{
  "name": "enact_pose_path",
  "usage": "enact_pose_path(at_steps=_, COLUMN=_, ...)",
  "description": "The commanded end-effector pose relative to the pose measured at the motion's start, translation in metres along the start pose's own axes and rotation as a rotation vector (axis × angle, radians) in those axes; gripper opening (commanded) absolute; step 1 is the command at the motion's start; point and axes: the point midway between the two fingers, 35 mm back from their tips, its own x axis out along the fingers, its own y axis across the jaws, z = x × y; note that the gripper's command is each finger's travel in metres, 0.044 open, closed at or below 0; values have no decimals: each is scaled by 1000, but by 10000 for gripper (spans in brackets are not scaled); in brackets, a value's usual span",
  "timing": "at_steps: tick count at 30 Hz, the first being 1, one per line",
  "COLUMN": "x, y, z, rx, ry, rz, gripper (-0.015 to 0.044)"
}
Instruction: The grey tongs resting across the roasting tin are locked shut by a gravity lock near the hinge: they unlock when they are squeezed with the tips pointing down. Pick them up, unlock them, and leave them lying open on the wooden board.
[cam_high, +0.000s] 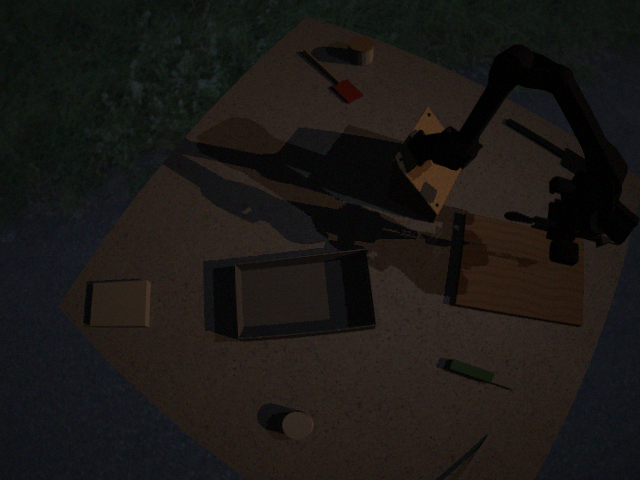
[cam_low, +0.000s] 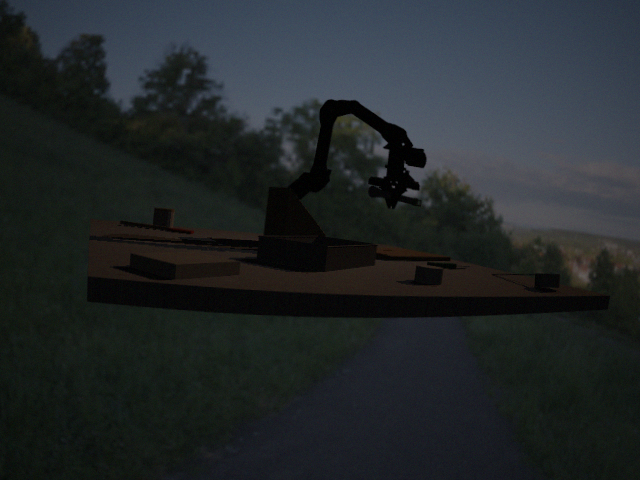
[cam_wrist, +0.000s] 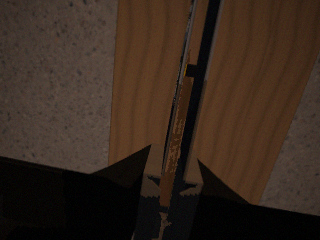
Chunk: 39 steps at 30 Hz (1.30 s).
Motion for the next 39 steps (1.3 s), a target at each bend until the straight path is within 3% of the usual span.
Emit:
enact_pose_path(at_steps=1, x=1, y=-2, z=2, rx=-8, ry=-4, rz=-7, gripper=-150)
enact_pose_path(at_steps=39, x=64, y=-7, z=6, rx=-6, ry=-5, rz=-5, gripper=-150)
